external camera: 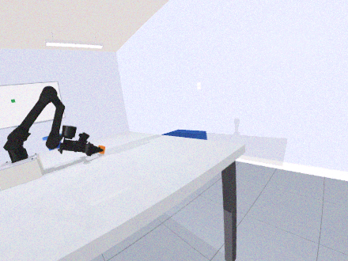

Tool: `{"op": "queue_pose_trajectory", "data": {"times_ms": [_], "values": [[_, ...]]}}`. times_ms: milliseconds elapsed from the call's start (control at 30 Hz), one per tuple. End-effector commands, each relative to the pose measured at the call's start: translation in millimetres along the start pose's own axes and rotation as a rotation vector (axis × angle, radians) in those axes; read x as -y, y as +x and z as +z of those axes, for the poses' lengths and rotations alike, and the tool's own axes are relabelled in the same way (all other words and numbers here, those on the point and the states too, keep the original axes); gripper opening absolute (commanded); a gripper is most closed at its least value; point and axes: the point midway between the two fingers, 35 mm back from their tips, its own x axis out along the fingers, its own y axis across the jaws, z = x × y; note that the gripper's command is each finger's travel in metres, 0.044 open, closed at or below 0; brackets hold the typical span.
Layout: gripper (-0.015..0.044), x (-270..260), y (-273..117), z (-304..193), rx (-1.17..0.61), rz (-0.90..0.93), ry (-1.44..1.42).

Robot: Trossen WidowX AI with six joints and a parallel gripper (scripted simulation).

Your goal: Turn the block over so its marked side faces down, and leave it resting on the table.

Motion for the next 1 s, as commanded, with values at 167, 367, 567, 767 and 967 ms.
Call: {"op": "queue_pose_trajectory", "data": {"times_ms": [167, 367, 567, 767, 967], "values": [[0.0440, -0.6, -0.3, 0.9, 0.004, 0.004, 0.005], [0.0440, -0.6, -0.3, 0.9, 0.004, 0.004, 0.005], [0.0440, -0.6, -0.3, 0.9, 0.004, 0.004, 0.005], [0.0440, -0.6, -0.3, 0.9, 0.004, 0.004, 0.005], [0.0440, -0.6, -0.3, 0.9, 0.004, 0.004, 0.005]]}}
